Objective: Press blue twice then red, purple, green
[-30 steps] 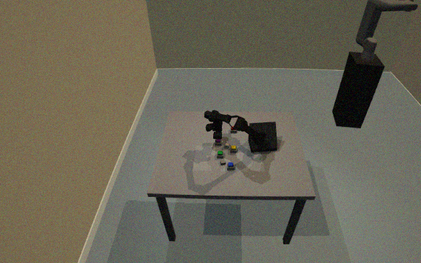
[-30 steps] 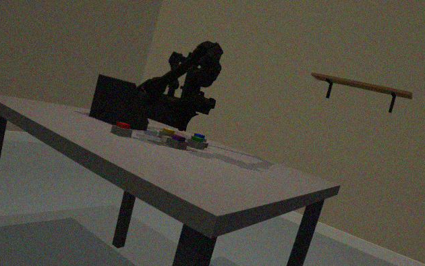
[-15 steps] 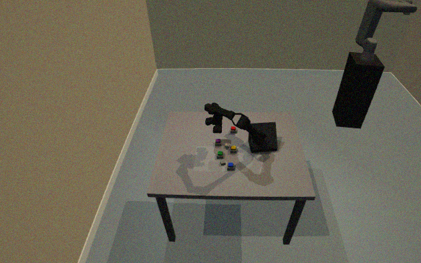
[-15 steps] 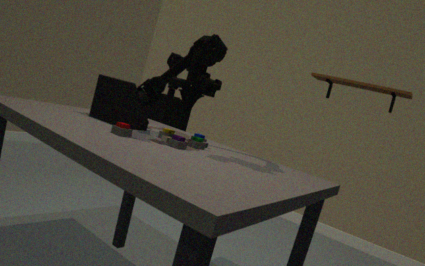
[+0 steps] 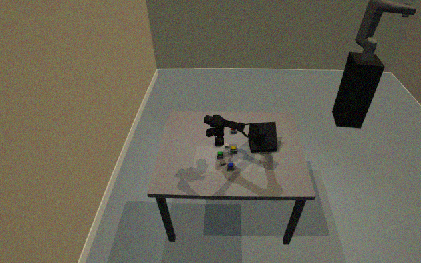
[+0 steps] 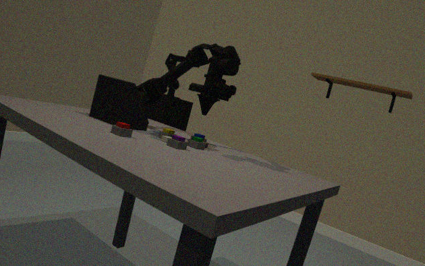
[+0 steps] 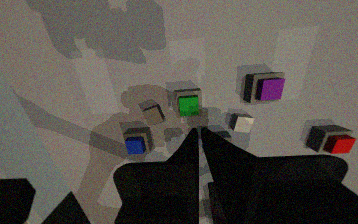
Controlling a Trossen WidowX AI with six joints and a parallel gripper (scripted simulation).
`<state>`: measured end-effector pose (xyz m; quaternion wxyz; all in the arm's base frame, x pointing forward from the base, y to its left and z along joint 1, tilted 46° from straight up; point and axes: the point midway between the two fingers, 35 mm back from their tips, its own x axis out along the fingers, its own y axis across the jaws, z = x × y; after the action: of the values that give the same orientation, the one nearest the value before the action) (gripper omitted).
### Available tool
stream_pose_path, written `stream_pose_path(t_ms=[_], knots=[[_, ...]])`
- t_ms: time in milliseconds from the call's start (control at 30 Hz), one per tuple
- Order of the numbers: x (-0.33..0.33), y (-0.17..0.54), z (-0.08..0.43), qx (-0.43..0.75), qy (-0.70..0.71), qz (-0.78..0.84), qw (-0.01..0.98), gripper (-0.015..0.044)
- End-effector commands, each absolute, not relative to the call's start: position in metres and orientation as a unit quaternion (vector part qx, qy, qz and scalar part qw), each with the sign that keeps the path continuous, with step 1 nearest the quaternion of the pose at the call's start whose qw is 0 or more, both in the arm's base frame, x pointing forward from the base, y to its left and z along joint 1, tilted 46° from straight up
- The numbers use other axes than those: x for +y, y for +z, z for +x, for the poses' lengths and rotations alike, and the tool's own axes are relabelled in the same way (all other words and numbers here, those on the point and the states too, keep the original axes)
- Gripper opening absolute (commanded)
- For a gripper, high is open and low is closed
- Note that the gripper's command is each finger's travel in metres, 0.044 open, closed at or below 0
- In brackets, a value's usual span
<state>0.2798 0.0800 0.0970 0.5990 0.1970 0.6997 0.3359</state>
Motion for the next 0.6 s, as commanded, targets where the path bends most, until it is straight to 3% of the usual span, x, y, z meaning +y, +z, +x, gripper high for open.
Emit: stream_pose_path(t_ms=[0,567], knots=[[0.099,0.084,0.274,0.700,0.336,0.198,0.598,0.0020],[0.134,0.049,0.262,0.700,0.338,0.199,0.597,0.0020]])
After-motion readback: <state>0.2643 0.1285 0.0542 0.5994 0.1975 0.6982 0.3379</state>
